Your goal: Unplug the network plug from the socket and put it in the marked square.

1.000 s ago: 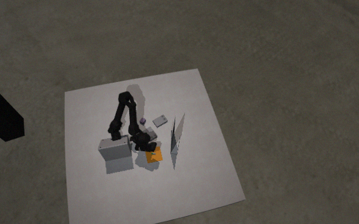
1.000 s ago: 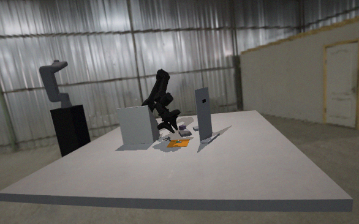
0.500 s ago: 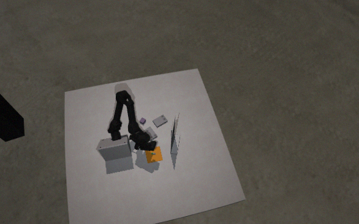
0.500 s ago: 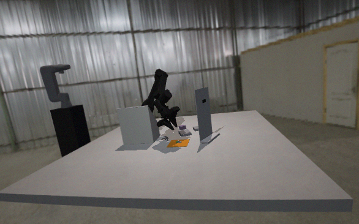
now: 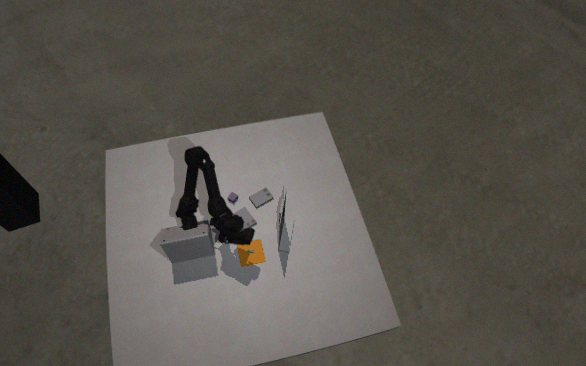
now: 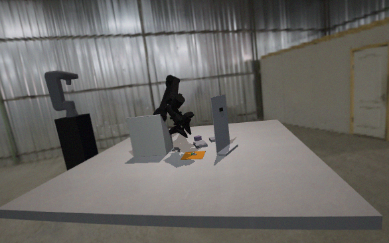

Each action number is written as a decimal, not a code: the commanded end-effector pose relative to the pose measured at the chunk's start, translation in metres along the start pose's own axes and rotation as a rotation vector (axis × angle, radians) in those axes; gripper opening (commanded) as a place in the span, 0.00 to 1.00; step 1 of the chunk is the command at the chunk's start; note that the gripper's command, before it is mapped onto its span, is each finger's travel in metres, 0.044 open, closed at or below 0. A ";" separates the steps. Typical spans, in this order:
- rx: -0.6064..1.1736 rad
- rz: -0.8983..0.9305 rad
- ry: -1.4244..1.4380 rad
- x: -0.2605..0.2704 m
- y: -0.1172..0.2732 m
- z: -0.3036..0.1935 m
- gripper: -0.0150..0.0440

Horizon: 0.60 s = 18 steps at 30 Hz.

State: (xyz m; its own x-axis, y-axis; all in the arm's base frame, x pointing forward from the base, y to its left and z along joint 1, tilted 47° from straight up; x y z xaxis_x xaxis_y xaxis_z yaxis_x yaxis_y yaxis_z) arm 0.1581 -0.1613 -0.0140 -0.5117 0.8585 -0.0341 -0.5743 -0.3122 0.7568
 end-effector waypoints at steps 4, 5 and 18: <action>-0.006 -0.006 0.009 -0.006 0.010 0.002 0.52; -0.006 -0.006 0.009 -0.006 0.012 0.002 0.52; 0.001 -0.003 0.004 -0.029 0.033 0.002 0.52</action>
State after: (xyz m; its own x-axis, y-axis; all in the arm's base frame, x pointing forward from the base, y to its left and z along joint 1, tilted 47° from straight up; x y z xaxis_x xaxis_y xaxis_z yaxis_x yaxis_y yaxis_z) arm 0.1545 -0.1849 0.0053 -0.5098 0.8599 -0.0267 -0.5718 -0.3155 0.7573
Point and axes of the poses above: the point midway between the two fingers, 35 mm back from their tips, its own y axis back along the fingers, its own x axis across the jaws, z = x × y, the point moved 9 cm from there along y, back along the fingers, and after that the axes turned 7 degrees about -y, right-handed, at the moved point
